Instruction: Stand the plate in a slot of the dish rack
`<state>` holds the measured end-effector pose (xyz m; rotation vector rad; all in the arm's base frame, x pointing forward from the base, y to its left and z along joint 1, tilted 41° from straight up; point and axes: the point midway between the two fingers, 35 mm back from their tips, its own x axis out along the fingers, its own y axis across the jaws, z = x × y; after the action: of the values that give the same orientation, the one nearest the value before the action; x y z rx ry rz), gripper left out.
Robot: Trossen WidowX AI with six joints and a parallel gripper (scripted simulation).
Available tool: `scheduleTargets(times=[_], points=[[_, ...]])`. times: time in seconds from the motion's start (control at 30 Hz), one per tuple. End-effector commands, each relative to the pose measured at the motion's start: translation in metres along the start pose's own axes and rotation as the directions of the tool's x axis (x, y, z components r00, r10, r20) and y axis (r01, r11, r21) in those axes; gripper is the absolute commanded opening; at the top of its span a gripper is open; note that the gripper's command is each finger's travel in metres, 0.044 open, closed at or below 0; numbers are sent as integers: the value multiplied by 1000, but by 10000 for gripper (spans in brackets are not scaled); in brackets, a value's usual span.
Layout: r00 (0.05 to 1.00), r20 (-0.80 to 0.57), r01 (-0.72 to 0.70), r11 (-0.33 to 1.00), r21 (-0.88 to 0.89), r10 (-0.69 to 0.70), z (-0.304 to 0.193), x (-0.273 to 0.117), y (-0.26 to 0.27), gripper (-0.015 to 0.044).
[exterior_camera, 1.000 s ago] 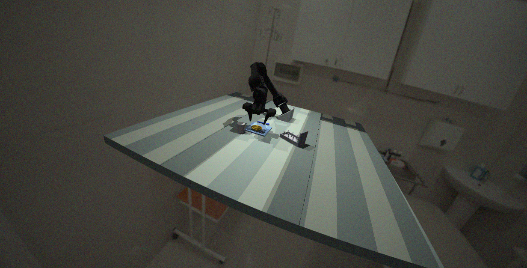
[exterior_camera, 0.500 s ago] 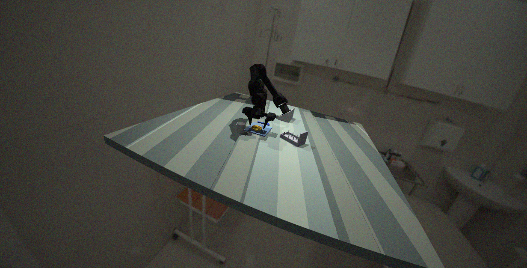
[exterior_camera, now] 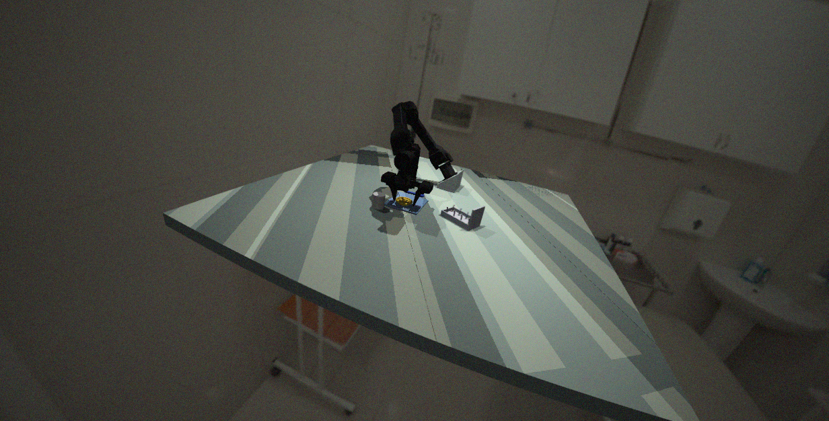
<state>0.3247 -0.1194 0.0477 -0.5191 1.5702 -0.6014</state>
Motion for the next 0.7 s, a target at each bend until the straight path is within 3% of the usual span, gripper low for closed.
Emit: scheduleTargets(times=[0.0,0.4,0.67], points=[[1000,1,5,1000,-3,-5,0,1,0,354],[1000,1,5,1000,-3,-5,0,1,0,281],[1000,16,0,1000,-11,0,7,-27,1,71]])
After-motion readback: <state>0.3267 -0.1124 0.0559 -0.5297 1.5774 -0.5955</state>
